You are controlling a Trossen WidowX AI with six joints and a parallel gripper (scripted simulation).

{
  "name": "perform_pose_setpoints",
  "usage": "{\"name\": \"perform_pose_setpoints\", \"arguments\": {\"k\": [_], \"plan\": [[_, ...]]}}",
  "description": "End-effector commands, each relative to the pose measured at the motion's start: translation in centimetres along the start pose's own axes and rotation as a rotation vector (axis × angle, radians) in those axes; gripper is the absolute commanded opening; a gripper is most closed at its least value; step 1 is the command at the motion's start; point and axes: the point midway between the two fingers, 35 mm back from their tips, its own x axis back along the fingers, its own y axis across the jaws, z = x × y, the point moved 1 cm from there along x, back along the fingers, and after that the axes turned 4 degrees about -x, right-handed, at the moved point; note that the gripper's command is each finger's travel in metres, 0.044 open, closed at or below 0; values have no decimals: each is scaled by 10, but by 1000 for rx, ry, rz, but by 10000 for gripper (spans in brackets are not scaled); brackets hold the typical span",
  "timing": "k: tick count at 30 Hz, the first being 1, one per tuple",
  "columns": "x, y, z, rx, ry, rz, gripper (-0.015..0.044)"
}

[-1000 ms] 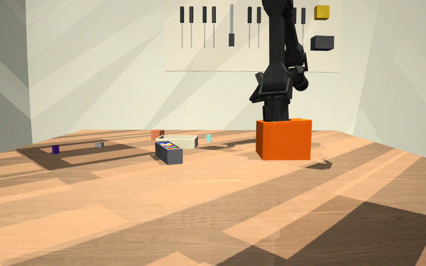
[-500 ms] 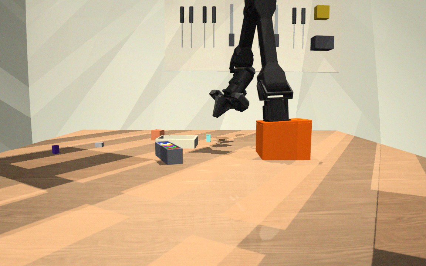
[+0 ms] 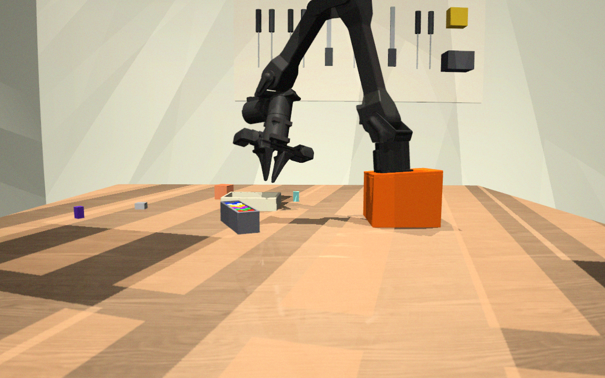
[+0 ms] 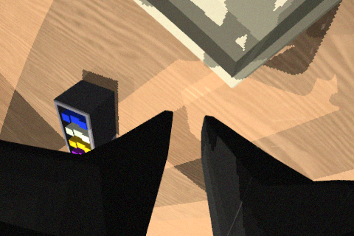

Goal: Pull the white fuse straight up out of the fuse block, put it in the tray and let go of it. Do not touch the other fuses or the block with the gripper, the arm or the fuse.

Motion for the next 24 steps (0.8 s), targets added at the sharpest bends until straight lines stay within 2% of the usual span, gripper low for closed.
{"name": "perform_pose_setpoints", "arguments": {"k": [1, 12, 24], "plan": [[-14, 33, 18, 407, -16, 112, 73], [-47, 116, 97, 1411, -20, 363, 73], [-49, 119, 103, 1469, -20, 377, 73]]}}
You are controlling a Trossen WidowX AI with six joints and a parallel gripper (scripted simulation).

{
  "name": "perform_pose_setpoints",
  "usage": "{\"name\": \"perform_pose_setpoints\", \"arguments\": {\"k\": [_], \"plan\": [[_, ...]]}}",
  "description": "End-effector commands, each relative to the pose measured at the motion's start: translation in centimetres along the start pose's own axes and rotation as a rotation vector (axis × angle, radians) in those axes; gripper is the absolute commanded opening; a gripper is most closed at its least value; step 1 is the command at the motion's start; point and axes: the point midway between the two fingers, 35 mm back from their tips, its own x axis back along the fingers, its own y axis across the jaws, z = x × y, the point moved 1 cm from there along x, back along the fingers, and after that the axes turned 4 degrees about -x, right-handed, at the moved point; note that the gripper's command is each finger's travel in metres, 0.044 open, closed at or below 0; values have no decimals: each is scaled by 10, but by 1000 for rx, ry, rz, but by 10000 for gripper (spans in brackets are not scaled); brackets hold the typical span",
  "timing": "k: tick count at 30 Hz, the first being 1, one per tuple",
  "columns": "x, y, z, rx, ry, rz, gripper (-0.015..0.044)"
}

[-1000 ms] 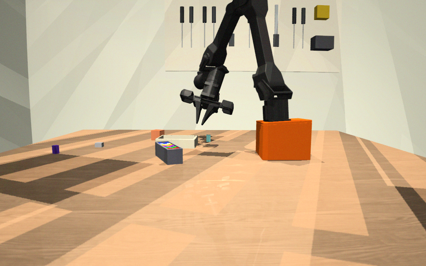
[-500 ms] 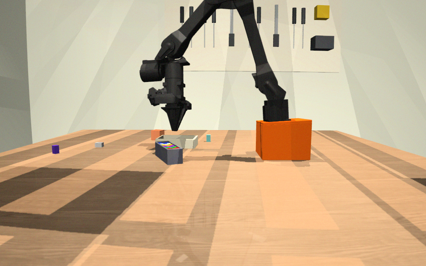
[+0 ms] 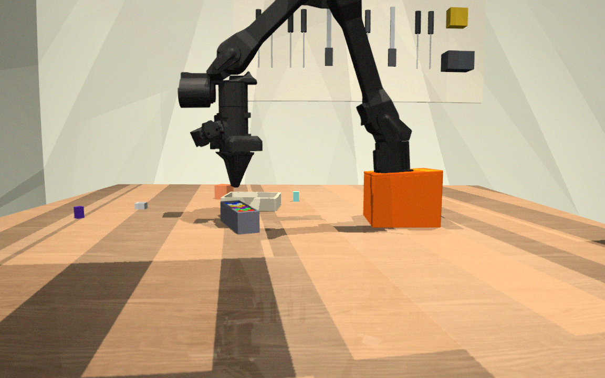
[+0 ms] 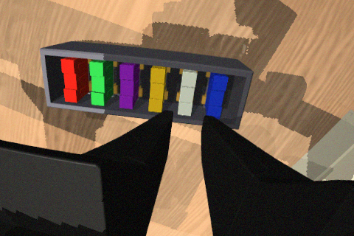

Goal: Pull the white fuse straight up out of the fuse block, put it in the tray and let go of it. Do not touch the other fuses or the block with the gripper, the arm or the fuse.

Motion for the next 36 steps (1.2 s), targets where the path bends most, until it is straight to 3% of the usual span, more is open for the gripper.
{"name": "perform_pose_setpoints", "arguments": {"k": [1, 36], "plan": [[0, 0, -2, 15, -4, 8, 73], [-30, 0, -1, 15, -4, 8, 73]]}}
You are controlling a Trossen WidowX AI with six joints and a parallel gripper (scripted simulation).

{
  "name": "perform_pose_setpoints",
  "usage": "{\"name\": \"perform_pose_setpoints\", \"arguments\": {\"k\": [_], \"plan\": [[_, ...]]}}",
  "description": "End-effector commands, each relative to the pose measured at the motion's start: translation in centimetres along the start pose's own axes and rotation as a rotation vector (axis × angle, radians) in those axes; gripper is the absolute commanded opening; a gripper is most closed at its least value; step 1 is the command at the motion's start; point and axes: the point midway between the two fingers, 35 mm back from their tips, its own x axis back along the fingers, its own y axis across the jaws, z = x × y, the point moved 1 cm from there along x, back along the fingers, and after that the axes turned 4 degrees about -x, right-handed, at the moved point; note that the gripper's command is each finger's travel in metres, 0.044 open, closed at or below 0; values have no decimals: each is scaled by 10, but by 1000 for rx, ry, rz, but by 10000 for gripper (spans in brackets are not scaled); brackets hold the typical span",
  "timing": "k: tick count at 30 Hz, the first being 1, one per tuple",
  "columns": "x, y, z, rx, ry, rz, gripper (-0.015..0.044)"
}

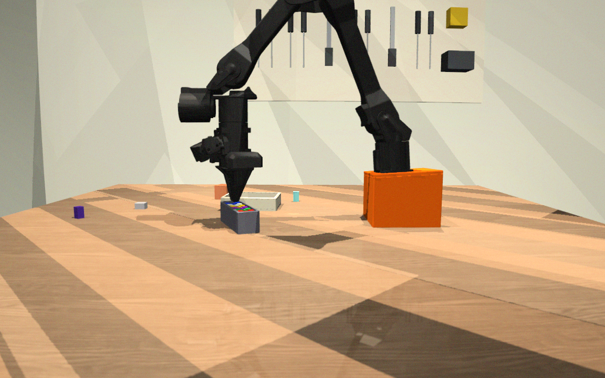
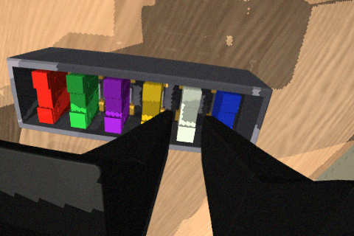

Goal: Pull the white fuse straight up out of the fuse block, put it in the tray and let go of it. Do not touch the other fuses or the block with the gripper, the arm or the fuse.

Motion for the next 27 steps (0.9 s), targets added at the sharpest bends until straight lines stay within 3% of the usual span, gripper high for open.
{"name": "perform_pose_setpoints", "arguments": {"k": [1, 27], "plan": [[-1, -1, 1, 5, 0, 5, 73], [-10, 0, 1, 0, 2, 0, 59]]}}
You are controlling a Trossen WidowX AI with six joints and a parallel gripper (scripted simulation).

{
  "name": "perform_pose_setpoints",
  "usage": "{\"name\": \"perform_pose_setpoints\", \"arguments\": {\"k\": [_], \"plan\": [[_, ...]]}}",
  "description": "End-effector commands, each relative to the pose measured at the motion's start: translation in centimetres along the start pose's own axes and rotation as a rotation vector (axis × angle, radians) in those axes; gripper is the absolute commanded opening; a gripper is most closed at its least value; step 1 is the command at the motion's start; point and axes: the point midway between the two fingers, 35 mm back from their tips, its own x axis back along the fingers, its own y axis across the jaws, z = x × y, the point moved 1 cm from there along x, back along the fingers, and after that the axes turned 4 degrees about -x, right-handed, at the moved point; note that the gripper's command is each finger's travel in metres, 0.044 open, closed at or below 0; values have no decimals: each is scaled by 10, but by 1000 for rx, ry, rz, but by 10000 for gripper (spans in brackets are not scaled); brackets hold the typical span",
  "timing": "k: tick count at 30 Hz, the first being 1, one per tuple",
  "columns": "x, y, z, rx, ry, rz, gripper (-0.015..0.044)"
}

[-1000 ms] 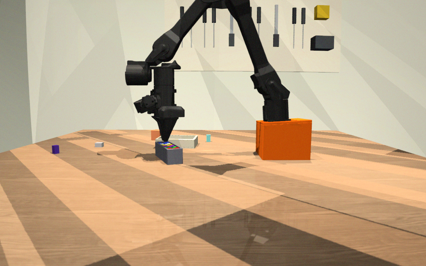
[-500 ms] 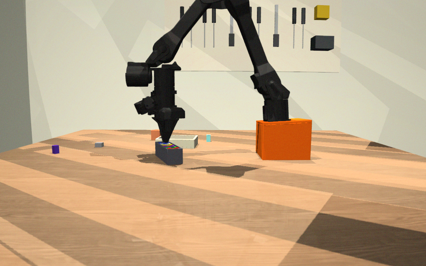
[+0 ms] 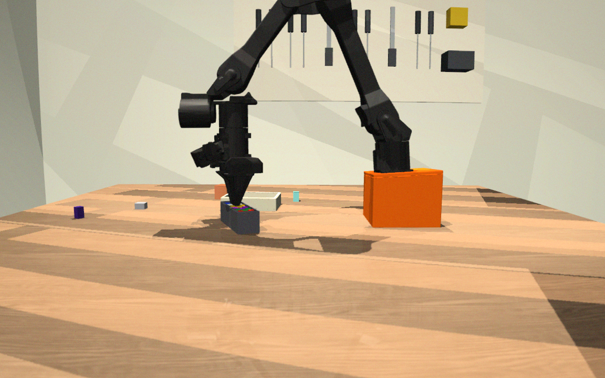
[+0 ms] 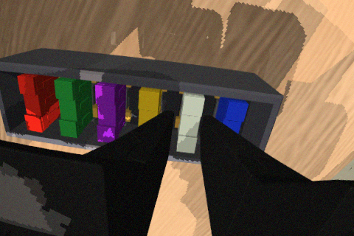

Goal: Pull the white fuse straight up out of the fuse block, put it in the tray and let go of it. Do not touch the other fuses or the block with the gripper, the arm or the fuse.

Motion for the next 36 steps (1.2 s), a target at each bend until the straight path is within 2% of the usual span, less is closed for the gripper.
{"name": "perform_pose_setpoints", "arguments": {"k": [1, 9, 36], "plan": [[0, 0, 0, 0, 0, 0, 53], [0, 0, 0, 0, 0, 0, 0], [12, 0, -1, 2, -1, 1, 0]]}}
